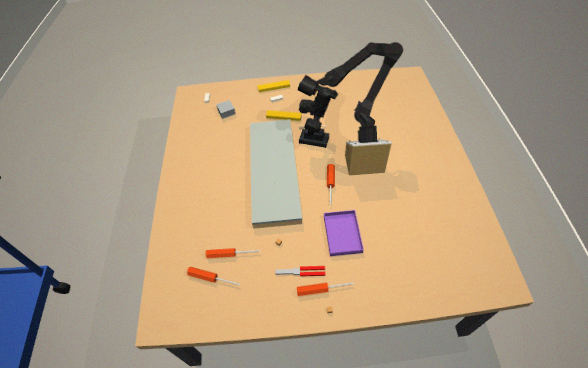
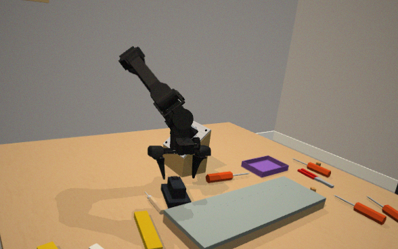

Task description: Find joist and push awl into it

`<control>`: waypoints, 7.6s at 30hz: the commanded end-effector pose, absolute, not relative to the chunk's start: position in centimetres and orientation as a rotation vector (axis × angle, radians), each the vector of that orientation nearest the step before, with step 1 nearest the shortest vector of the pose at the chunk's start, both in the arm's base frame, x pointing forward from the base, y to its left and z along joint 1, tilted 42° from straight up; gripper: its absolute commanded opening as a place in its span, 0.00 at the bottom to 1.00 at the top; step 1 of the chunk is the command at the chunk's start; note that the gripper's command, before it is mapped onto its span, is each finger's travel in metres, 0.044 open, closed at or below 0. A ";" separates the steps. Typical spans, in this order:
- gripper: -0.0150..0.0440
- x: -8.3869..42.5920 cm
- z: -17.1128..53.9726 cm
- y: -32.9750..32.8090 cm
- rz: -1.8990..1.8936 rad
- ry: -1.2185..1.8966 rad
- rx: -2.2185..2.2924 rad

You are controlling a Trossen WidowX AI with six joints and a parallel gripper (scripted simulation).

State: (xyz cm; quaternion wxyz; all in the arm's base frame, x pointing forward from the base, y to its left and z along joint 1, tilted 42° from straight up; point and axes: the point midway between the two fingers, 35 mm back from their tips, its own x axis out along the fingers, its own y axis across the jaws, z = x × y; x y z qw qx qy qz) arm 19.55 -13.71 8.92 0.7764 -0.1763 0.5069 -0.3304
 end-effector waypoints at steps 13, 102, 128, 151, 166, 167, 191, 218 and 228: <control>1.00 19.6 7.9 -14.7 -0.720 1.093 -0.402; 0.25 19.4 12.9 -10.3 -0.718 1.093 -0.404; 0.25 29.7 16.7 -10.9 -0.561 1.177 -0.539; 0.25 36.8 16.6 -12.4 -0.456 1.216 -0.628; 0.25 37.0 14.2 -14.5 -0.457 1.217 -0.628; 0.25 37.0 14.1 -14.7 -0.457 1.217 -0.628; 0.25 36.9 11.4 -17.2 -0.459 1.216 -0.631; 0.25 36.9 9.2 -14.8 -0.457 1.217 -0.630; 0.25 36.9 8.2 -13.8 -0.457 1.217 -0.629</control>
